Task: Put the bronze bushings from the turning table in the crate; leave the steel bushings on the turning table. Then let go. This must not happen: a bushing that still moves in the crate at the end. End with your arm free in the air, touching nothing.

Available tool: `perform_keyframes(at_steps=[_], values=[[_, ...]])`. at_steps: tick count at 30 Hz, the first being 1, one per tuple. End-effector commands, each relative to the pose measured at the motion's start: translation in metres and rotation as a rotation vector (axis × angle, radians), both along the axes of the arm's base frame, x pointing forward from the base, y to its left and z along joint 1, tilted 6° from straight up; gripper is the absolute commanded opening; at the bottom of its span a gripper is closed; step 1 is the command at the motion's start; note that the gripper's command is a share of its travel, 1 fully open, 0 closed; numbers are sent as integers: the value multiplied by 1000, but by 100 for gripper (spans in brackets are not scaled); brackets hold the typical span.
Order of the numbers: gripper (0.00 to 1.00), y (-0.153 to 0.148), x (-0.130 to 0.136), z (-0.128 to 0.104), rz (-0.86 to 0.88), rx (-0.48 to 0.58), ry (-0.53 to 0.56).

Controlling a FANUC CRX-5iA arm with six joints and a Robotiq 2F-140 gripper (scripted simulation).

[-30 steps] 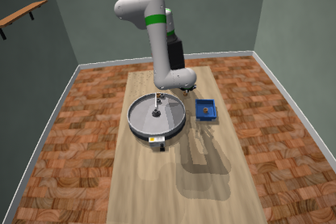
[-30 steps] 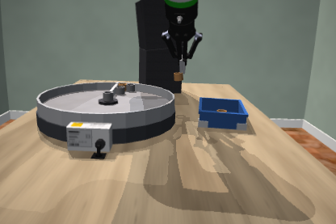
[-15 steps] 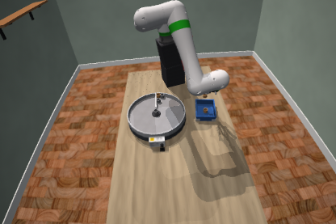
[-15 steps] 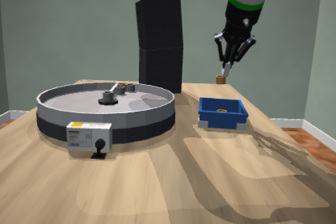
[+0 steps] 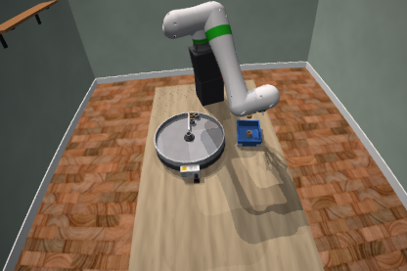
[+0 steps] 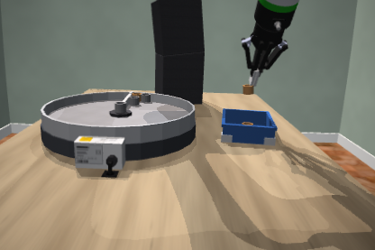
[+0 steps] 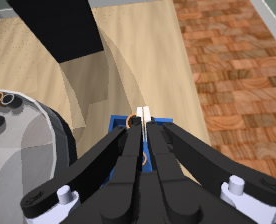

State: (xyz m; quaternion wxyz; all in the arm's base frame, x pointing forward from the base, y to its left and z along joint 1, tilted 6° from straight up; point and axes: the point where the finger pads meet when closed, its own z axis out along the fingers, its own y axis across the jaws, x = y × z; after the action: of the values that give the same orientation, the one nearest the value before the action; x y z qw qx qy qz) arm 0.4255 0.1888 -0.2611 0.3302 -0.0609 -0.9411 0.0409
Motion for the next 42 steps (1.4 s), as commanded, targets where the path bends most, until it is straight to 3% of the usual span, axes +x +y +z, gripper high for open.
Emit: perform_keyframes(at_steps=[1,26,35,42], values=[[0,0,0,0,0,0,0],[0,0,0,-5,0,0,0],[0,-5,1,-51,0,0,0],[0,-6,2,-55,0,0,0]])
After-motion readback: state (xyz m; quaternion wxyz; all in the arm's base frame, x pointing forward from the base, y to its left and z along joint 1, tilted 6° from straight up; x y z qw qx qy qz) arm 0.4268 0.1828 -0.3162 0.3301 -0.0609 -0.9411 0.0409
